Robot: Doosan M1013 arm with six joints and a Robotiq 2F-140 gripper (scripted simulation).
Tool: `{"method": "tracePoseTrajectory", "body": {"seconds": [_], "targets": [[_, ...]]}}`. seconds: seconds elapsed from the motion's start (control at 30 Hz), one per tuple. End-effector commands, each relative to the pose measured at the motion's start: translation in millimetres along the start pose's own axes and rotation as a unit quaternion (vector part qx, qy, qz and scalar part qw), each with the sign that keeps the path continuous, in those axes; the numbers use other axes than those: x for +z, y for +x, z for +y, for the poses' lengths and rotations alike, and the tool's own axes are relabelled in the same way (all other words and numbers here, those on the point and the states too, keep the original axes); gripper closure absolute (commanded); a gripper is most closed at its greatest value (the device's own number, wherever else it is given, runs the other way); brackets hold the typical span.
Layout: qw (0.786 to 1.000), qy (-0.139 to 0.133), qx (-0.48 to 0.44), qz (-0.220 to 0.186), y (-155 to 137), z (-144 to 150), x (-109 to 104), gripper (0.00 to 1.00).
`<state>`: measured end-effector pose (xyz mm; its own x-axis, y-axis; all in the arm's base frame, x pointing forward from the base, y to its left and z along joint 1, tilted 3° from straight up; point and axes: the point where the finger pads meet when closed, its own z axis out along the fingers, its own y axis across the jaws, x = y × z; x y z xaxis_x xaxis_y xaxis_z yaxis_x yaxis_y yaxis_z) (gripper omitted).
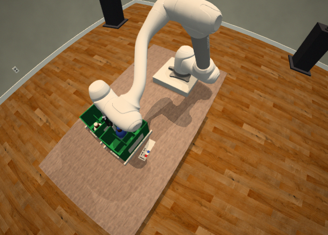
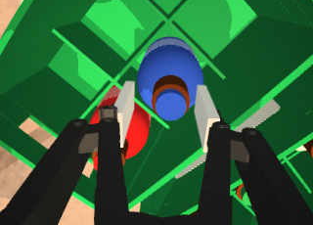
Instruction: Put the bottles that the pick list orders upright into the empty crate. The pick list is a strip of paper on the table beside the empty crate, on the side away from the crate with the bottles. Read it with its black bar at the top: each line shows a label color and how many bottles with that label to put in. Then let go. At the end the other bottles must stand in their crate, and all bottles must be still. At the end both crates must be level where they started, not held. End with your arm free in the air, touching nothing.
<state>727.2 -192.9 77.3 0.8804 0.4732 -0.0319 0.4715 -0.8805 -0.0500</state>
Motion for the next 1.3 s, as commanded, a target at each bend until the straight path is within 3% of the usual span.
{"method": "tracePoseTrajectory", "body": {"seconds": [0.0, 0.57, 1.27], "targets": [[1.000, 0.000, 0.000, 0.000, 0, 0, 0, 0.62], [1.000, 0.000, 0.000, 0.000, 0, 0, -5, 0.62], [1.000, 0.000, 0.000, 0.000, 0, 0, -56, 0.62]]}}
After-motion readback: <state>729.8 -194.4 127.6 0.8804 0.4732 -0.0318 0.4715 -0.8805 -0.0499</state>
